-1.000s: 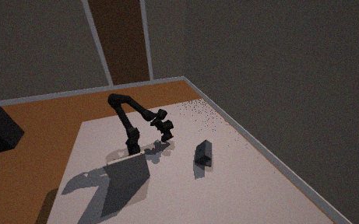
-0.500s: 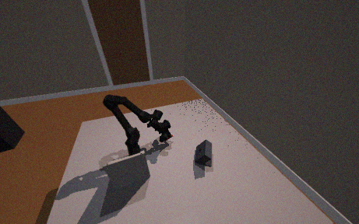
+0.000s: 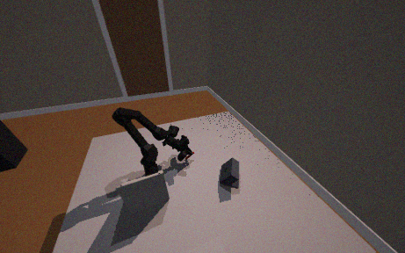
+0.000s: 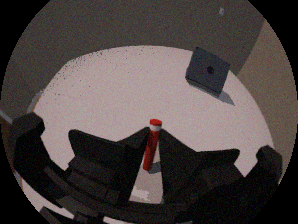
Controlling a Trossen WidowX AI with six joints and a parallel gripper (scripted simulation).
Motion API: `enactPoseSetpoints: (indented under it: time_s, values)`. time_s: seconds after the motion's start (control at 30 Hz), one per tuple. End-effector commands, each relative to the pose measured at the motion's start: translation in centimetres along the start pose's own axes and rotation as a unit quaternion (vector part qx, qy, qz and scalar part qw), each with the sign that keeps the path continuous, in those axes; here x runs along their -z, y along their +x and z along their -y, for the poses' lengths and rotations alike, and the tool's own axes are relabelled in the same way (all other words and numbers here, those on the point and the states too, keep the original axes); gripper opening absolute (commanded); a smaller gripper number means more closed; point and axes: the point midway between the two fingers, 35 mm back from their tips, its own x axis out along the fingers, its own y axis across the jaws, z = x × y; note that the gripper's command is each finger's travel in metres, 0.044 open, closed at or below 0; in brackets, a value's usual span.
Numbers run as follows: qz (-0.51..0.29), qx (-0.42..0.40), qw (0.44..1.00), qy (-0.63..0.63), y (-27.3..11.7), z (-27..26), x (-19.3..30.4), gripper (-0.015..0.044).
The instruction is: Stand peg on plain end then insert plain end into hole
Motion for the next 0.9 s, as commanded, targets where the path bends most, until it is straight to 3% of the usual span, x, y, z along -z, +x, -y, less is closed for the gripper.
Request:
enactPoseSetpoints:
  time_s: [0.0,0.87]
  values:
    - [0.024,-0.002,1.0,0.004,-0.4,0.0,0.1,0.0049]
    - [0.136,-0.001,0.991,0.005,-1.7,0.1,1.2,0.0049]
